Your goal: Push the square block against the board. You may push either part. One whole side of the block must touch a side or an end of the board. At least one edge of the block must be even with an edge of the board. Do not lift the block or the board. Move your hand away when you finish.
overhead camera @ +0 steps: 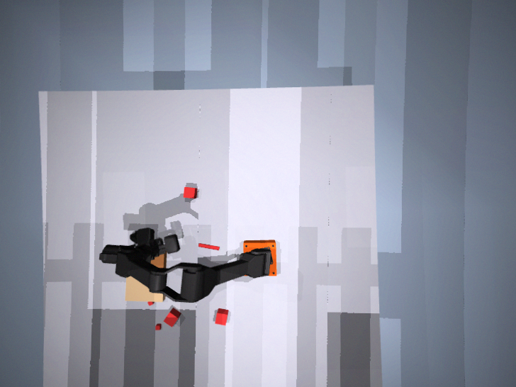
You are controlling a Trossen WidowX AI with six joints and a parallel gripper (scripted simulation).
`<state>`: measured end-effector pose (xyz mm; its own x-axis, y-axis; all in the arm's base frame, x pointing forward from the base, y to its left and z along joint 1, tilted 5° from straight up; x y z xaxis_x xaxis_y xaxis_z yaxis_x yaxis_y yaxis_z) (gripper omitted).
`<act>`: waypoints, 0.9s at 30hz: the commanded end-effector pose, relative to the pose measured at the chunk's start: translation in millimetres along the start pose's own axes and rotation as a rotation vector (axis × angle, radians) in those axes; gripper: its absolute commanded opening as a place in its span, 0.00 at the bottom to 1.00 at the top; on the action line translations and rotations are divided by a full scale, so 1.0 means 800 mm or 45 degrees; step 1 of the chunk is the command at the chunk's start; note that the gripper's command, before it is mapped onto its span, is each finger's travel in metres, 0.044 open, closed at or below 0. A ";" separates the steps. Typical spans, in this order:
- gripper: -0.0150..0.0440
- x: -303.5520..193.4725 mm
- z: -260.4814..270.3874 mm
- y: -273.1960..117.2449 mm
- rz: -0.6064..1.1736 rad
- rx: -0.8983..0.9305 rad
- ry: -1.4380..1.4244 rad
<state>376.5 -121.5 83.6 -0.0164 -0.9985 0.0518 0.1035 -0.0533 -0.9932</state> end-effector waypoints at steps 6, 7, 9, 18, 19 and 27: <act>0.25 0.008 0.002 0.002 0.009 -0.001 -0.007; 0.25 0.010 0.002 0.002 0.008 -0.001 -0.007; 0.25 0.014 0.002 0.002 0.008 -0.001 -0.007; 0.25 0.032 0.003 0.002 0.007 -0.001 -0.008; 0.25 0.034 0.003 0.002 0.006 -0.001 -0.008; 0.25 0.051 0.002 0.002 0.005 0.000 -0.008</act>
<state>377.2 -157.0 83.1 -0.0126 -0.9986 0.0507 0.0995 -0.0517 -0.9937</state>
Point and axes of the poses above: the point midway between the two fingers, 35 mm back from their tips, its own y axis out along the fingers, its own z axis across the jaws, x = y × z, the point moved 6 cm from there along -y, back along the fingers, and after that the axes turned 2 degrees about y, right-handed, at the moved point
